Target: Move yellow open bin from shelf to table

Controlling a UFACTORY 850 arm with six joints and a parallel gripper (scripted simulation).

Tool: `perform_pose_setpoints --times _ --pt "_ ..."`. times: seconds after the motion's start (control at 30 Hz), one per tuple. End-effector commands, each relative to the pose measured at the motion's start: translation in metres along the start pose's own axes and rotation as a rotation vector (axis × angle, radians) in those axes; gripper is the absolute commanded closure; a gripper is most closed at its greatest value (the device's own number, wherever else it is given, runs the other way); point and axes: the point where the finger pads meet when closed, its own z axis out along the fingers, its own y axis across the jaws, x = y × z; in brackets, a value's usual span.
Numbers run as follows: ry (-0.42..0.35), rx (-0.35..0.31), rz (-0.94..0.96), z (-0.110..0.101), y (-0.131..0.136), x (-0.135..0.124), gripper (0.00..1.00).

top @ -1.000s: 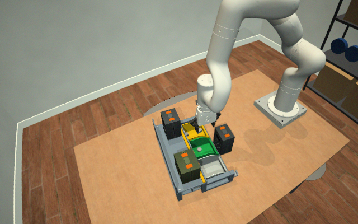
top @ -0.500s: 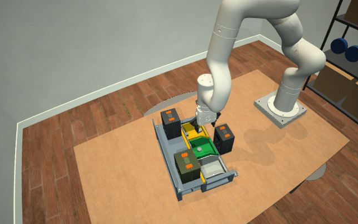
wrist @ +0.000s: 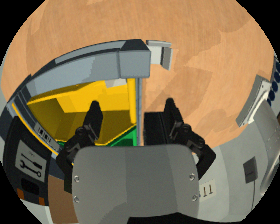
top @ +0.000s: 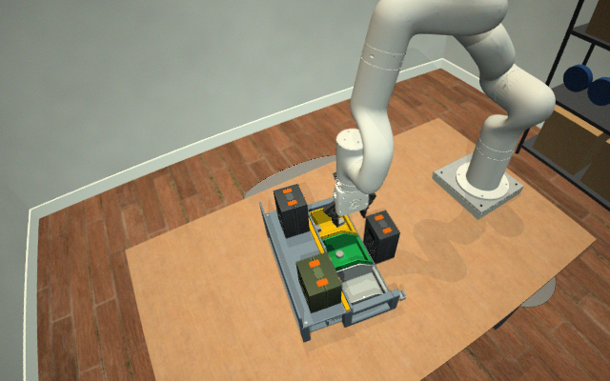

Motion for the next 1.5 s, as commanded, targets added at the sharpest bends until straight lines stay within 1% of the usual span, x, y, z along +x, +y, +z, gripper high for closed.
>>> perform_pose_setpoints --times 0.0,0.2,0.37,0.77,0.93,1.47 --pt "0.000 0.002 0.000 -0.001 -0.001 0.000 0.00" --pt "0.000 0.002 0.000 -0.001 -0.001 0.000 0.00" --pt "0.000 0.002 0.000 0.009 -0.001 0.000 0.00" --pt "0.000 0.002 0.000 0.009 -0.001 0.000 0.00" --pt "0.000 0.002 0.000 0.015 -0.001 0.000 0.00" --pt "0.000 0.002 0.000 0.014 -0.001 0.000 0.00"
